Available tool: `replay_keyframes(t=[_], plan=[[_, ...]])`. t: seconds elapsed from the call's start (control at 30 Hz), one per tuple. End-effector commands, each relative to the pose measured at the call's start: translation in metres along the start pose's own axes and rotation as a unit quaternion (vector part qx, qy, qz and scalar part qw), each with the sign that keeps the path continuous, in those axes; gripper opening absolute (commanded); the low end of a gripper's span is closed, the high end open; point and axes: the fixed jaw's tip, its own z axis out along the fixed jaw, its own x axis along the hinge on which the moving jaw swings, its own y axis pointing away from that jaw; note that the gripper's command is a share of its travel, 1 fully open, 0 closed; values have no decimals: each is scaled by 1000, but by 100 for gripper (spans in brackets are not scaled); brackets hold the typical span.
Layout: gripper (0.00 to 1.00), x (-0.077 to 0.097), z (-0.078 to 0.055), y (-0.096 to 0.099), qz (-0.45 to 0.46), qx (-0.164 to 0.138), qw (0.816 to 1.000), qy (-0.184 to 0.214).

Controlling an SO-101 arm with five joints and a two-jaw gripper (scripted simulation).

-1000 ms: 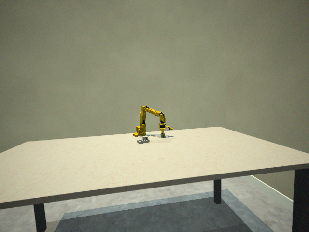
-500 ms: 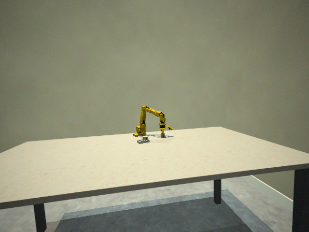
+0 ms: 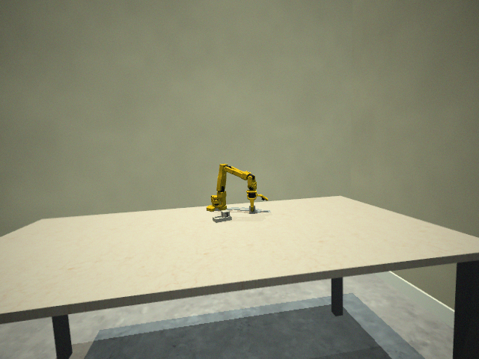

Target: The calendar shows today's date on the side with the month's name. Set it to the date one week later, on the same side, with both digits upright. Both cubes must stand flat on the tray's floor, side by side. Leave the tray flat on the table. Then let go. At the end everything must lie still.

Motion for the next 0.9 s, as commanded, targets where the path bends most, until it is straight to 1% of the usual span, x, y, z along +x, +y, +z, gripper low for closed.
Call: replay_keyframes(t=[0.0, 0.17, 0.23, 0.4, 0.5, 0.63, 0.87], plan=[[0, -7, -14, -3, -2, 7, 1000, -19], [0, -7, -28, -2, -2, 7, 1000, -19], [0, -7, -28, -2, -2, 7, 1000, -19], [0, -6, -43, -1, -2, 7, 1000, -20], [0, -5, -49, 0, -2, 7, 1000, -20], [0, -4, -53, 1, -2, 7, 1000, -20], [0, -4, -54, 1, -2, 7, 1000, -20]])
